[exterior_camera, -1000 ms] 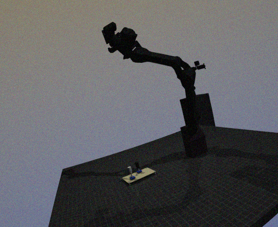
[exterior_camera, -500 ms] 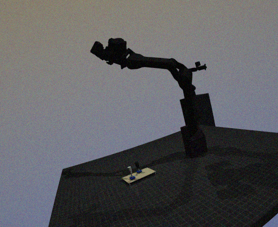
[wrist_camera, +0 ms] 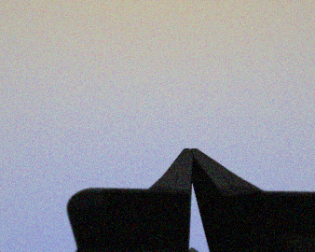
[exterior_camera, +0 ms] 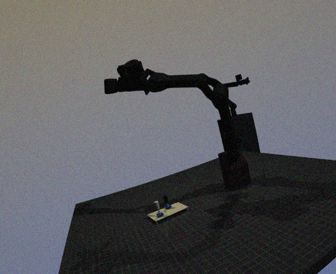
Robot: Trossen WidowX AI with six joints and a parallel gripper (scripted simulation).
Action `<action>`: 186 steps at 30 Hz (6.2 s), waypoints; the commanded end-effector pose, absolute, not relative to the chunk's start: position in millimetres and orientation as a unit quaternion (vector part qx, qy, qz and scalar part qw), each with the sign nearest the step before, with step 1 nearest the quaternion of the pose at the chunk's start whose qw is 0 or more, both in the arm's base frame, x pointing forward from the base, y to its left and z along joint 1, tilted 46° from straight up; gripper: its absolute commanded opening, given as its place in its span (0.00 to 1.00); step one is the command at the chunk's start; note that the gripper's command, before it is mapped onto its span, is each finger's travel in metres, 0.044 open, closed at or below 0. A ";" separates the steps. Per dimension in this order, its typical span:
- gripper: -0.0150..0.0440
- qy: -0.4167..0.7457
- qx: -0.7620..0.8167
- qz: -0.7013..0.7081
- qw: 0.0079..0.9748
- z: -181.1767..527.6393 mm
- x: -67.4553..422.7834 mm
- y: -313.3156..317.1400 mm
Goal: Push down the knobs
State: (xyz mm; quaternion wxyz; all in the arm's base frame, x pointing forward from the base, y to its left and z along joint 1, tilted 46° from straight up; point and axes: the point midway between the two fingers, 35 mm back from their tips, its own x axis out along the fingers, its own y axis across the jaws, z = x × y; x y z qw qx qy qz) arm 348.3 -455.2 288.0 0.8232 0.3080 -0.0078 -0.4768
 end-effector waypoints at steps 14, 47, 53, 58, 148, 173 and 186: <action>0.25 0.241 0.220 -0.358 0.875 187.6 386.5 -396.1; 0.25 0.514 0.064 0.091 0.851 45.5 389.2 -220.7; 0.25 0.522 0.047 0.186 0.831 31.0 380.0 -185.0; 0.25 0.518 0.037 0.267 0.812 22.0 370.4 -154.6; 0.25 0.473 0.031 0.433 0.766 -18.9 354.3 -57.6; 0.25 0.473 0.031 0.433 0.766 -25.0 355.8 -51.5; 0.25 0.473 0.031 0.433 0.766 -28.7 356.7 -47.7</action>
